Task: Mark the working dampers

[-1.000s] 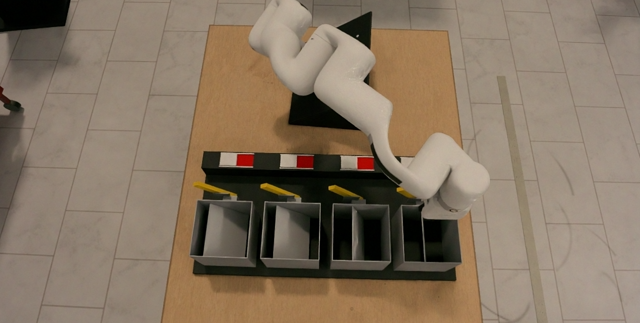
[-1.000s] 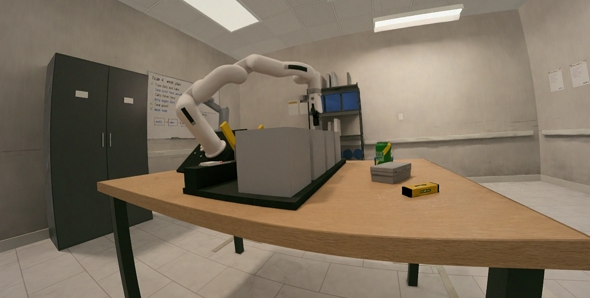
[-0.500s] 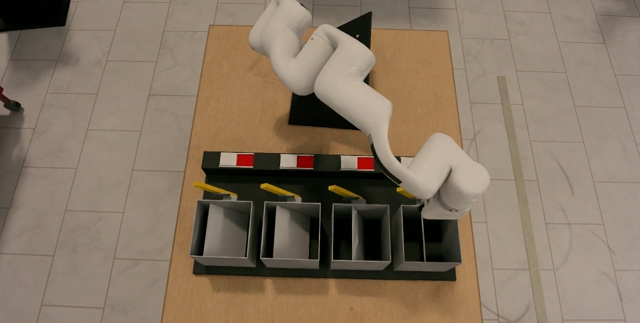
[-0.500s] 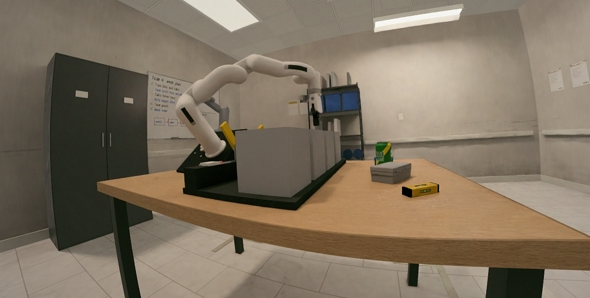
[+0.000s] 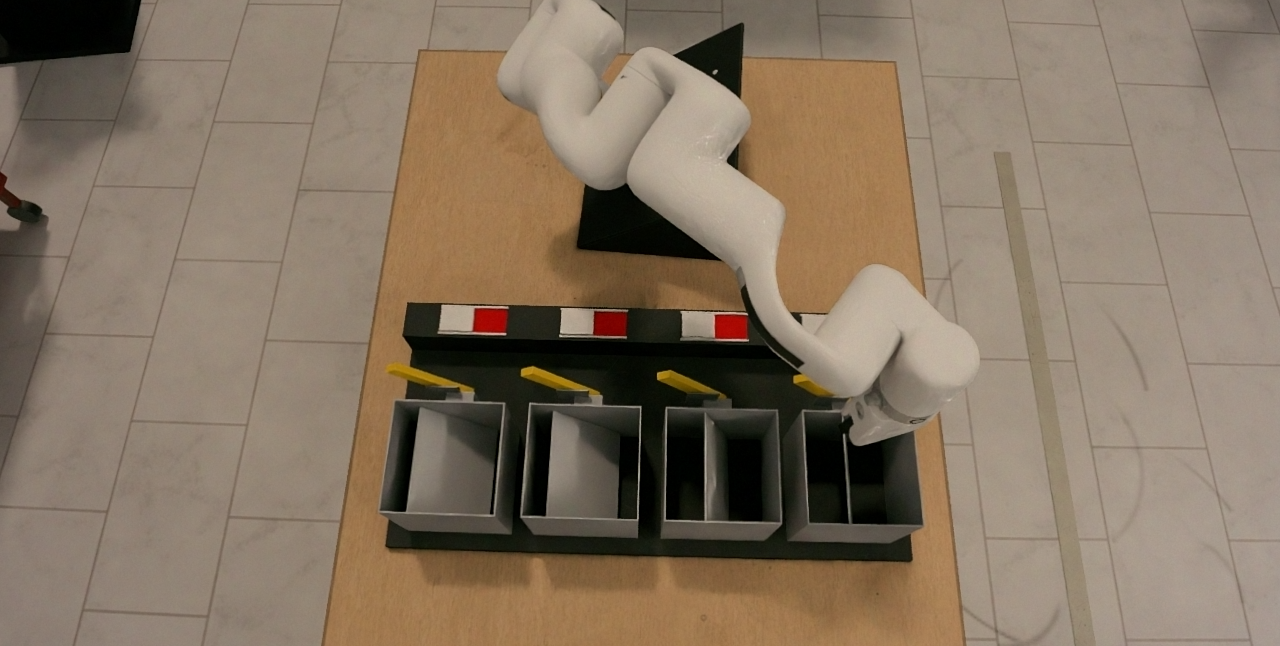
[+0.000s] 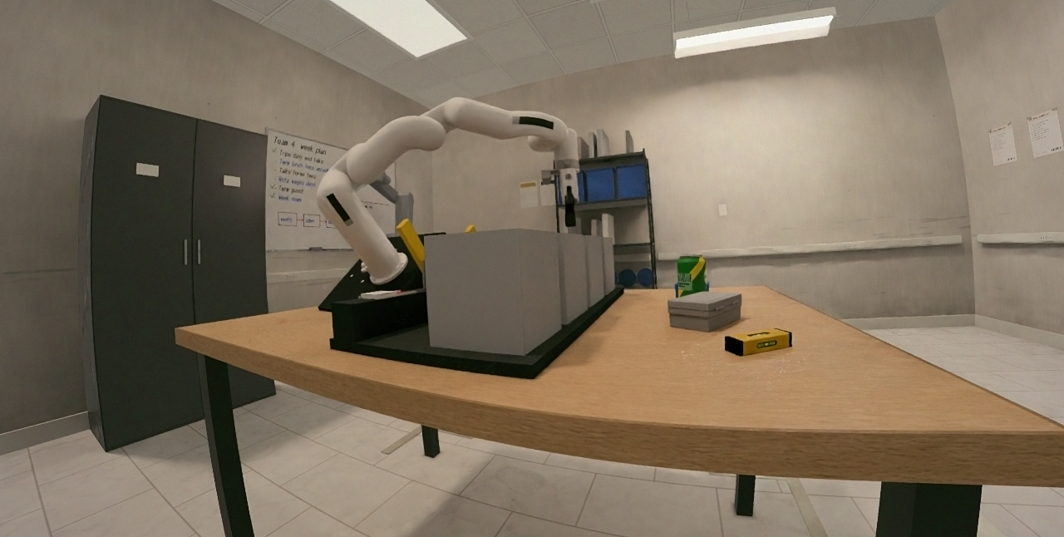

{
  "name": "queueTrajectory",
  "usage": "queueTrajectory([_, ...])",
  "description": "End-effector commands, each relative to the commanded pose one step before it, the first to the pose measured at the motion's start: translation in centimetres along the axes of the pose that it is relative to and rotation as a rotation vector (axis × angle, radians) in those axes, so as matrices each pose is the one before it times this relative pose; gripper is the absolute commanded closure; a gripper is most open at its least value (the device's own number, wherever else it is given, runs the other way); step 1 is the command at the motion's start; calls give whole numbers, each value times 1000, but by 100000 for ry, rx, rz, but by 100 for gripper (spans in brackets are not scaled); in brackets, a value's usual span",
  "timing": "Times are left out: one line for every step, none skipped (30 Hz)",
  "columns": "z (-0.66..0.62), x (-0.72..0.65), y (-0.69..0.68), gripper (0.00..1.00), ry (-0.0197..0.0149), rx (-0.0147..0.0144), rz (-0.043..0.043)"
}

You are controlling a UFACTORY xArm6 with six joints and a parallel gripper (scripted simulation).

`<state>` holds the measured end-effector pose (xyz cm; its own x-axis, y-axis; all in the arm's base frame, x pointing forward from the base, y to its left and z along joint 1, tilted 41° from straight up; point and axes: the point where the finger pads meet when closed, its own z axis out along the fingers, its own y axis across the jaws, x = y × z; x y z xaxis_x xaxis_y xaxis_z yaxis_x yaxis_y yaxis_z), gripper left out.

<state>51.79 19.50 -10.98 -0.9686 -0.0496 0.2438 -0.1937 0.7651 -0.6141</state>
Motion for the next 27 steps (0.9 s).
queueTrajectory([-268,-86,-7,100,-32,-404,-16632])
queueTrajectory([1,2,0,100,0,0,-2666])
queueTrajectory([1,2,0,100,0,0,-2666])
queueTrajectory([1,2,0,100,0,0,-2666])
queueTrajectory([1,2,0,100,0,0,-2667])
queueTrajectory([1,2,1,100,0,0,-2666])
queueTrajectory([1,2,1,100,0,0,-2666])
queueTrajectory([0,0,0,100,0,0,0])
queueTrajectory([0,0,0,100,0,0,0])
queueTrajectory([2,7,2,100,1,1,-7880])
queueTrajectory([1,2,1,100,0,0,-2230])
queueTrajectory([1,2,1,100,0,0,-2166])
queueTrajectory([1,2,1,100,0,0,-2433])
queueTrajectory([1,2,1,100,0,0,-2621])
queueTrajectory([1,2,1,100,0,0,-2686])
queueTrajectory([1,2,1,100,0,0,-2689])
queueTrajectory([1,2,1,100,0,0,-2676])
queueTrajectory([1,2,1,100,0,0,-2668])
queueTrajectory([1,2,1,100,0,0,-2664])
queueTrajectory([1,2,1,100,0,0,-2664])
queueTrajectory([1,2,1,100,0,0,-2665])
queueTrajectory([1,2,1,100,0,0,-2665])
queueTrajectory([1,2,1,100,0,0,-2665])
queueTrajectory([1,2,1,100,0,0,-2664])
queueTrajectory([0,0,0,100,0,0,0])
queueTrajectory([0,0,0,100,0,0,0])
queueTrajectory([2,5,4,100,1,1,-7483])
